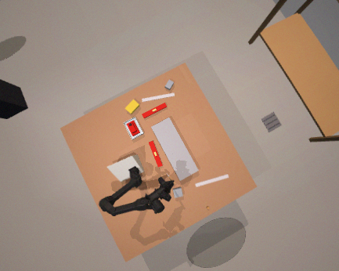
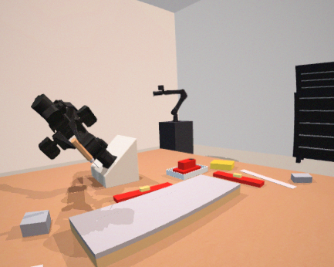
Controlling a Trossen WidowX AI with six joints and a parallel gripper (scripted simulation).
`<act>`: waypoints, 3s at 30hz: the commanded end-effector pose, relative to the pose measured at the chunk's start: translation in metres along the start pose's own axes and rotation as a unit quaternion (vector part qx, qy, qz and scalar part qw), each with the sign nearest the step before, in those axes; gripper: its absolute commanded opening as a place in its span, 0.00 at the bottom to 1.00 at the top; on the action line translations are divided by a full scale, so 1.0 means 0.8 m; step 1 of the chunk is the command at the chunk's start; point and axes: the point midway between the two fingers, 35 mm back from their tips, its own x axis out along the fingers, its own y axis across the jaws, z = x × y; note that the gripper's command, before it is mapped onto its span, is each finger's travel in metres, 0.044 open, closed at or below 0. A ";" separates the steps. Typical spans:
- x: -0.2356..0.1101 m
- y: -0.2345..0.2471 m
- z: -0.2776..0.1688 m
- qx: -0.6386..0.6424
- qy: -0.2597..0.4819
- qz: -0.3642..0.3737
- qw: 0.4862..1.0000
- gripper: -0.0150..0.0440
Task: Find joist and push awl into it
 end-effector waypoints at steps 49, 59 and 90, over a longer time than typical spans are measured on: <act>0.088 0.095 -0.010 -0.319 0.073 0.251 0.911 0.25; 0.113 0.124 -0.026 -0.331 0.107 0.320 0.881 0.25; 0.172 0.218 -0.095 -0.389 0.142 0.540 0.732 0.25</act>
